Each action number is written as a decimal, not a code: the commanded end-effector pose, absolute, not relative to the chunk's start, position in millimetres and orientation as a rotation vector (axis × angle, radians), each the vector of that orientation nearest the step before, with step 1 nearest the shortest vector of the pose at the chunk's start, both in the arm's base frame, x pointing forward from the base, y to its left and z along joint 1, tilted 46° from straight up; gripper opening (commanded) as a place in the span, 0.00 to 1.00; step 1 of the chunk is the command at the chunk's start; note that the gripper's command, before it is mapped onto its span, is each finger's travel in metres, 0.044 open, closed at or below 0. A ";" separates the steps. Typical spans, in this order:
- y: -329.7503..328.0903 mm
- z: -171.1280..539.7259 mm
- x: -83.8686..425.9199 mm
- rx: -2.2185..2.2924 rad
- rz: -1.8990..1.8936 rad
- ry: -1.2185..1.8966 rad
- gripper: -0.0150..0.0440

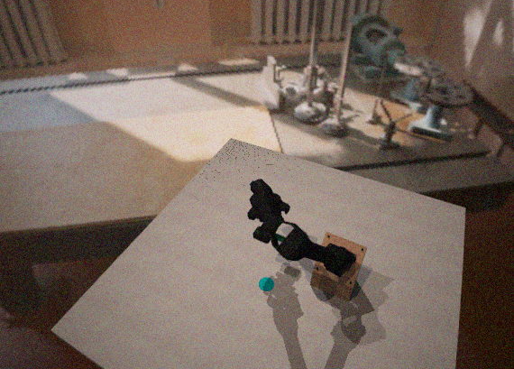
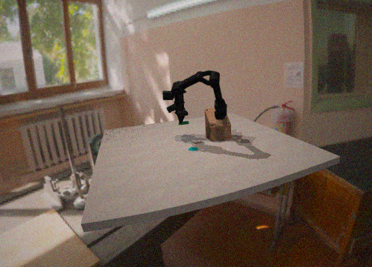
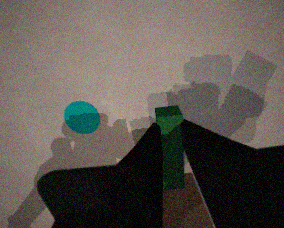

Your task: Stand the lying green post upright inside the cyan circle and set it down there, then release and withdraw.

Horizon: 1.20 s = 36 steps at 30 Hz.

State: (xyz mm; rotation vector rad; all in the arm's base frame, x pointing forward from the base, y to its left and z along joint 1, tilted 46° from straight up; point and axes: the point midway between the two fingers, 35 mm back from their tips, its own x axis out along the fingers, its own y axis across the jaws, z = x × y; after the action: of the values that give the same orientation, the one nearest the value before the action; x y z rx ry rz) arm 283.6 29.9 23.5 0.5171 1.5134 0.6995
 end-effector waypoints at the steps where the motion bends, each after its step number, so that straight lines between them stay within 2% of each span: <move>1: 37.9 32.6 280.2 0.548 0.676 1.530 0.29; 36: 104.6 109.7 233.6 0.796 0.469 1.649 0.29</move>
State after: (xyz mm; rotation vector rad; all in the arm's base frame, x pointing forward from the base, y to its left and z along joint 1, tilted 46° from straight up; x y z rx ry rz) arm 239.3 100.0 104.8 0.7712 1.6357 0.4847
